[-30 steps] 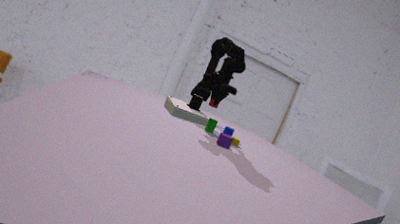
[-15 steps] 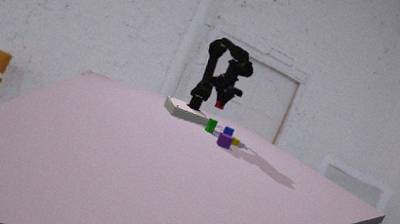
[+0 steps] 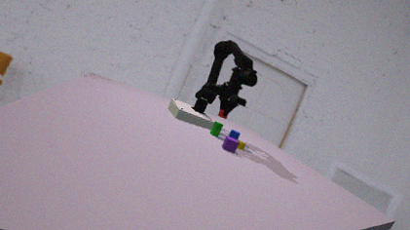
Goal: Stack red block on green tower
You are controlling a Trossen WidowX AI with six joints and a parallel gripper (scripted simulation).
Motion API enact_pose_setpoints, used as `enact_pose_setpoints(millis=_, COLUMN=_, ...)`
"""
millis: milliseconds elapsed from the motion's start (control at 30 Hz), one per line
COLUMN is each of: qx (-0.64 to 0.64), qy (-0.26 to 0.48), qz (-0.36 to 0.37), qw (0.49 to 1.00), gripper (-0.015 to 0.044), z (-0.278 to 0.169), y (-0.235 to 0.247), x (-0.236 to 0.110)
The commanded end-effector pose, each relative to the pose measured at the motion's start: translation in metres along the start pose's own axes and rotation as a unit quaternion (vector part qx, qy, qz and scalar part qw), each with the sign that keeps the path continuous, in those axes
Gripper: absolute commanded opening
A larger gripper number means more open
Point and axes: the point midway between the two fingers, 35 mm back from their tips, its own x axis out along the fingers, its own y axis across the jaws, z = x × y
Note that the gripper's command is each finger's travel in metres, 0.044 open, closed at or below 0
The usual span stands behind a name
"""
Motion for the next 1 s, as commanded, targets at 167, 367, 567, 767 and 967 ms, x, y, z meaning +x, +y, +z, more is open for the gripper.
enact_pose_setpoints(millis=167, qx=0.003, qy=-0.003, qz=-0.001, qw=1.0, gripper=0.0, z=0.001, y=-0.002, x=0.028)
enact_pose_setpoints(millis=367, qx=0.003, qy=-0.003, qz=-0.001, qw=1.0, gripper=0.0, z=0.001, y=-0.002, x=0.029)
enact_pose_setpoints(millis=567, qx=0.003, qy=-0.003, qz=-0.001, qw=1.0, gripper=0.0, z=0.001, y=-0.002, x=0.029)
enact_pose_setpoints(millis=767, qx=0.003, qy=-0.003, qz=-0.001, qw=1.0, gripper=0.0, z=0.001, y=-0.002, x=0.029)
enact_pose_setpoints(millis=967, qx=0.003, qy=-0.003, qz=-0.001, qw=1.0, gripper=0.0, z=0.001, y=-0.002, x=0.029)
